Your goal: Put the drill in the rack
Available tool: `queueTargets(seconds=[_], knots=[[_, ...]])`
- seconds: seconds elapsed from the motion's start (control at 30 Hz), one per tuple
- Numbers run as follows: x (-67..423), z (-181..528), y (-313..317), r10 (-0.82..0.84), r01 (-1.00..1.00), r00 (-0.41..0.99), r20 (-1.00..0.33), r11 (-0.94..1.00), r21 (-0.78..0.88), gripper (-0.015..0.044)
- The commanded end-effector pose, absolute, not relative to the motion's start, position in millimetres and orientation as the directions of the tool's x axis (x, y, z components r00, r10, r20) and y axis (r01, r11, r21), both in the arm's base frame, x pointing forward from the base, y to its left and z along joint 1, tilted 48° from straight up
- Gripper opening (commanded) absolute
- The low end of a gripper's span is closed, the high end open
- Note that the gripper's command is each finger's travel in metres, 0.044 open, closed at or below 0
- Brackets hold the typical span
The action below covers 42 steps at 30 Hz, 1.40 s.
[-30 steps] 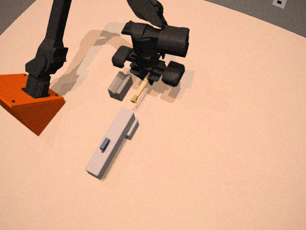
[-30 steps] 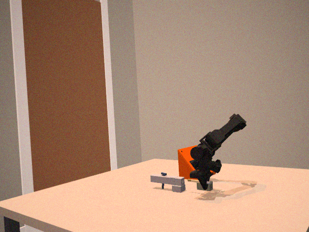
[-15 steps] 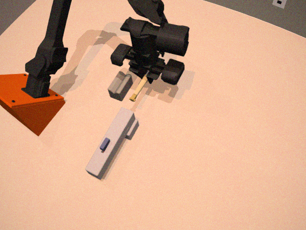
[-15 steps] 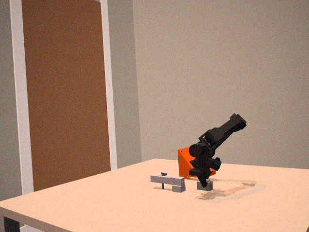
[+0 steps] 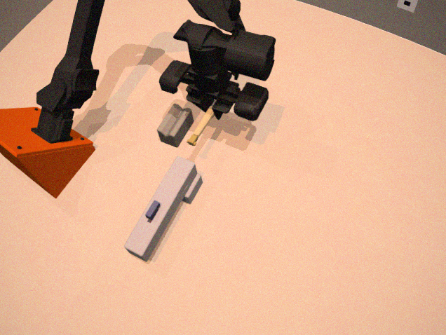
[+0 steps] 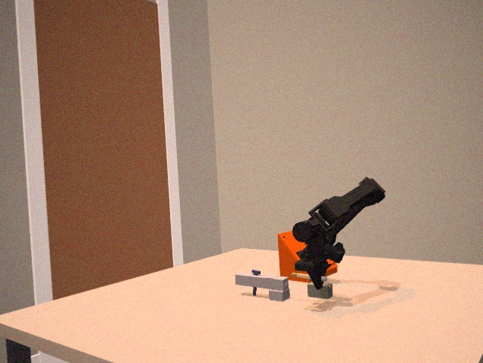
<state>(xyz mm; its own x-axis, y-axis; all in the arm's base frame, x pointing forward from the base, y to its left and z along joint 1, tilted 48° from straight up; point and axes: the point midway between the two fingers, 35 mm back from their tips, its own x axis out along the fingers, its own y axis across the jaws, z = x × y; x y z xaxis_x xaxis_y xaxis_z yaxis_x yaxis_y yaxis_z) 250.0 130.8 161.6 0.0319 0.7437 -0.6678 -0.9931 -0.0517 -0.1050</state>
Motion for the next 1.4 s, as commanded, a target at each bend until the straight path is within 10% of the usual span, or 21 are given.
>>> queueTargets(seconds=[0.0,1.37], knots=[[249.9,163.9,129.0,0.746,-0.993,0.031,-0.665,-0.055,-0.108,0.0],[201.7,171.0,125.2,0.746,-0.993,0.029,-0.665,-0.055,-0.105,0.0]])
